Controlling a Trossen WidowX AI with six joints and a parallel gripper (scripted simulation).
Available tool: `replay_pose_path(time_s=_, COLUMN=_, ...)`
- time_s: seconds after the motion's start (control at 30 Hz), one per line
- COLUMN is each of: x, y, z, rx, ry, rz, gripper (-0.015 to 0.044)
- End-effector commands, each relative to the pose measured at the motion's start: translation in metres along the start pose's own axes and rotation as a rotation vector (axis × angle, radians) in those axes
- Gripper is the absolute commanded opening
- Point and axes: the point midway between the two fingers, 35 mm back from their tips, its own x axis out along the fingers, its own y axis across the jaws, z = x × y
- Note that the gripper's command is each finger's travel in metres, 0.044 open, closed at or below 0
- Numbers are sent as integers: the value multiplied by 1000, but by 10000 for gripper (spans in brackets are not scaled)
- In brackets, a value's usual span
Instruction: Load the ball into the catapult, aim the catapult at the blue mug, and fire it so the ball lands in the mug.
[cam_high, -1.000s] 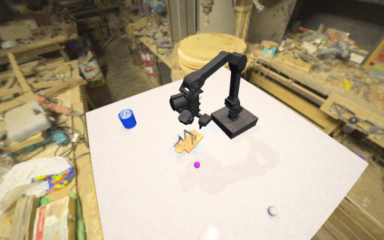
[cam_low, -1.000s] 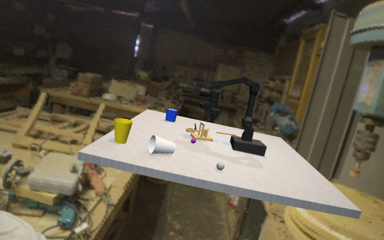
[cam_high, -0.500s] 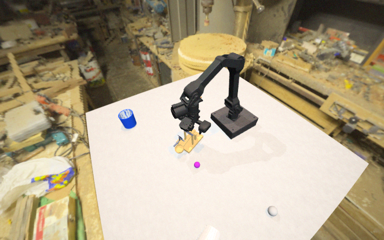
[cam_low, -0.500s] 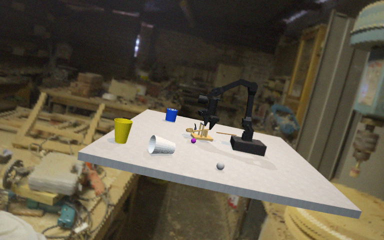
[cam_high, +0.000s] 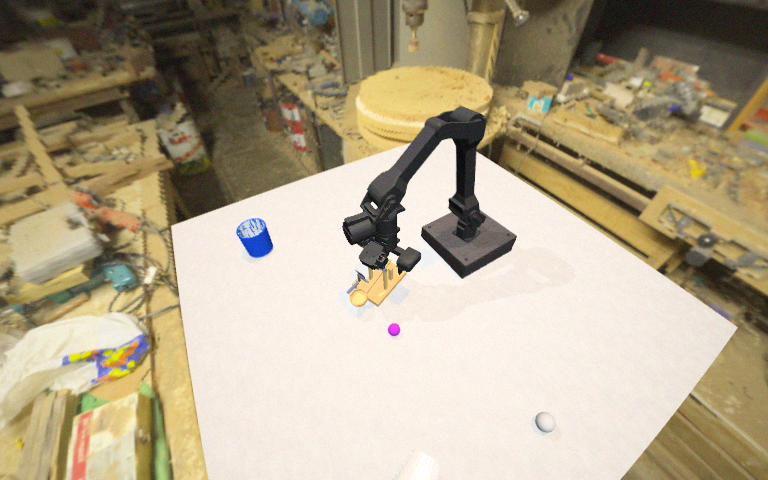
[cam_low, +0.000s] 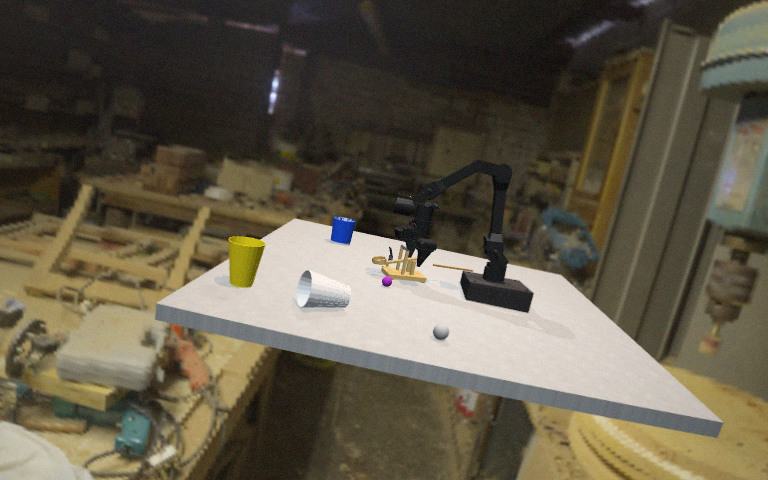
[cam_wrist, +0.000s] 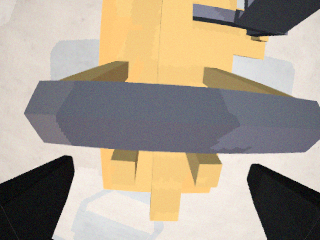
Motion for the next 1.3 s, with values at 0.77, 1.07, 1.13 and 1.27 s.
replay_pose_path(time_s=0.77, x=22, y=0, z=-2, rx=0, ry=1, rz=0, gripper=177)
replay_pose_path(time_s=1.07, x=12, y=0, z=-1, rx=0, ry=1, rz=0, gripper=78)
replay_pose_path(time_s=1.13, x=-16, y=0, z=-1, rx=0, ry=2, rz=0, gripper=26)
replay_pose_path(time_s=1.27, x=-27, y=0, z=-2, rx=0, ry=3, rz=0, gripper=0)
